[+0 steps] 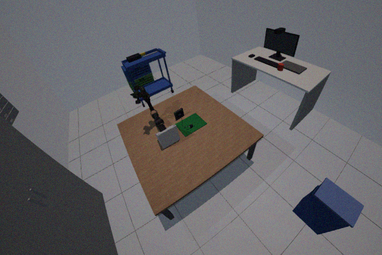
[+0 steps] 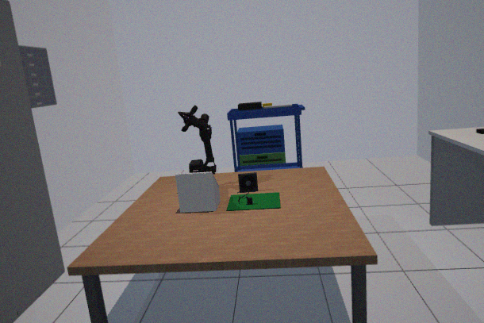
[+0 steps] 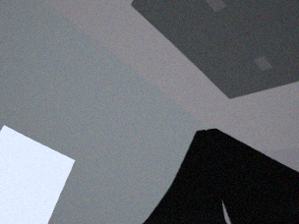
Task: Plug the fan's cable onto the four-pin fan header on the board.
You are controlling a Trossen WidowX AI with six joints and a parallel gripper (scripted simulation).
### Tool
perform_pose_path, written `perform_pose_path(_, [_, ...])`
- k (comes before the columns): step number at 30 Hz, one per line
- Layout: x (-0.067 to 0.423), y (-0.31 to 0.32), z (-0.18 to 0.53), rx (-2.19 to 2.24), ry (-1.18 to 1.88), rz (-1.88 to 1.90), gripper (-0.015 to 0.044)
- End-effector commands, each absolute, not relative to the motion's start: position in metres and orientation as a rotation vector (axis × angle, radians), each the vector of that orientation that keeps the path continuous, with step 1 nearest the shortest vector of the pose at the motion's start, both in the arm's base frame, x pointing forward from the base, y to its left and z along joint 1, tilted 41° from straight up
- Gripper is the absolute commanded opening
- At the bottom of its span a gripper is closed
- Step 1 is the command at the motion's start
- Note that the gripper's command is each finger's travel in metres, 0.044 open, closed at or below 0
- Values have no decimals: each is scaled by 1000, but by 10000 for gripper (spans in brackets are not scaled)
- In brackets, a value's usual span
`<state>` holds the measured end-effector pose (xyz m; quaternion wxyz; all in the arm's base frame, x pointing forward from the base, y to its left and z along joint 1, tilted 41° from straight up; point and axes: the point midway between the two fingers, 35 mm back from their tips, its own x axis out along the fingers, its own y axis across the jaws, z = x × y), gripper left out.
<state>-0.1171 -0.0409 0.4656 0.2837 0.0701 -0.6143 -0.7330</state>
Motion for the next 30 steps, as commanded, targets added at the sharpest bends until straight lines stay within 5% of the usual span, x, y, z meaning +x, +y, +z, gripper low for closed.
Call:
perform_pose_path(1, [-117, -41, 466, 187, -1644, -1962, 26])
perform_pose_path(5, [-115, -67, 463, 247, -1498, -2001, 131])
perform_pose_path(17, [-36, -245, 393, 554, -340, -1900, 440])
perform_pose_path(30, [122, -306, 273, 551, 591, -1248, 440])
